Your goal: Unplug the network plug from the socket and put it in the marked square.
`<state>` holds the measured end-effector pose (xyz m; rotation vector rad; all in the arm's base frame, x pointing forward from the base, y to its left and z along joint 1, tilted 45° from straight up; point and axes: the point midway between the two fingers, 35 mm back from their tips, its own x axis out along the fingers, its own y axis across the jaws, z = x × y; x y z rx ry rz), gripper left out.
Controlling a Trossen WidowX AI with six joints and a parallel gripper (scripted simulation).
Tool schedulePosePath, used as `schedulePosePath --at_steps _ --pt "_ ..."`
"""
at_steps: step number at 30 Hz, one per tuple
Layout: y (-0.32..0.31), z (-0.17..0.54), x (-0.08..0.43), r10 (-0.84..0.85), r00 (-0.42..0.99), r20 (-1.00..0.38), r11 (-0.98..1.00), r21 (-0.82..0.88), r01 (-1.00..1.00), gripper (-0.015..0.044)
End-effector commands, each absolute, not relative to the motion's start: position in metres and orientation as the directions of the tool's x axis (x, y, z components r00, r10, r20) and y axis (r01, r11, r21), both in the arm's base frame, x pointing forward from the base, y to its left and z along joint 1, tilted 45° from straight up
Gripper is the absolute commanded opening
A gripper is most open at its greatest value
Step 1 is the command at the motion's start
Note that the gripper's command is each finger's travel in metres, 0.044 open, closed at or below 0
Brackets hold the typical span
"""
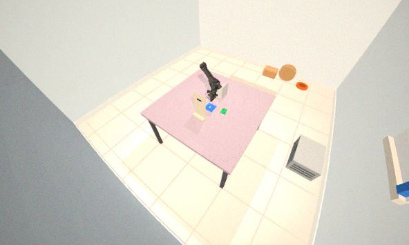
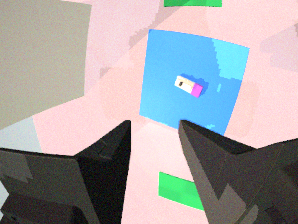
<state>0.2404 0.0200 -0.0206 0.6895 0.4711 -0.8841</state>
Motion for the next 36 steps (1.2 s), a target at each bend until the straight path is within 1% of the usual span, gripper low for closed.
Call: schedulePosePath --at_steps 1,23,36 --pt "0.023 -0.016 0.241 -0.540 0.561 -0.627 0.442 0.355 0.823 0.0156" --pt "0.033 -0.001 0.236 -0.541 0.562 -0.626 0.450 0.350 0.822 0.0156" --pt "0.062 0.022 0.241 -0.537 0.560 -0.631 0.446 0.351 0.823 0.0156"
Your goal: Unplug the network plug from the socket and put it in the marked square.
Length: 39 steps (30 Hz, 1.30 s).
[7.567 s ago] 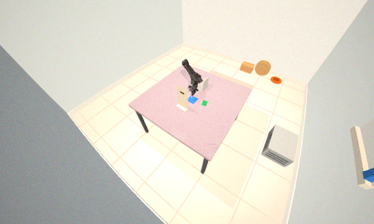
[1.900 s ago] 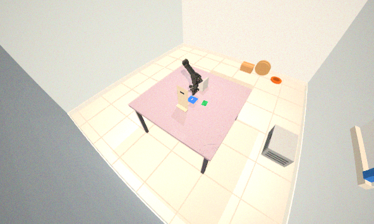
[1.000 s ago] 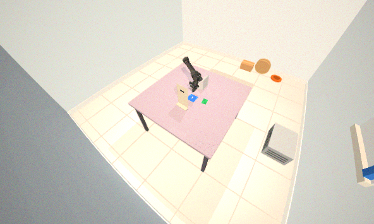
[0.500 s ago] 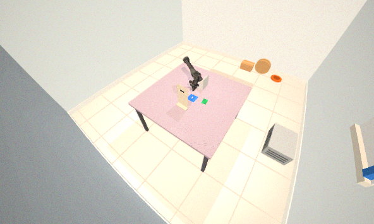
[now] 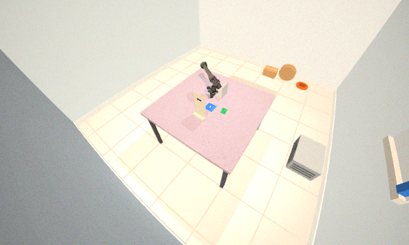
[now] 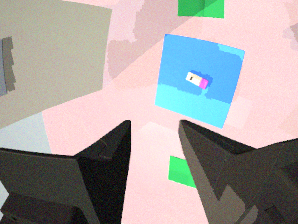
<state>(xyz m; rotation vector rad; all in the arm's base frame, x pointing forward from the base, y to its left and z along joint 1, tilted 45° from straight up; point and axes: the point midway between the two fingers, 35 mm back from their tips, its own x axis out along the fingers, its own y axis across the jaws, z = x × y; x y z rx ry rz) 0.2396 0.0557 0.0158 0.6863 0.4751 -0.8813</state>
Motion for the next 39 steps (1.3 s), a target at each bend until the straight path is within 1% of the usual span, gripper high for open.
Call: schedulePosePath --at_steps 1,24,35,39 --pt "0.064 0.024 0.241 -0.537 0.560 -0.631 0.446 0.351 0.824 0.0156" --pt "0.108 0.078 0.235 -0.541 0.567 -0.621 0.448 0.358 0.819 0.0156" --pt "0.108 0.078 0.235 -0.541 0.567 -0.621 0.448 0.358 0.819 0.0440" --pt "0.108 0.078 0.235 -0.541 0.567 -0.621 0.448 0.358 0.819 0.0440"
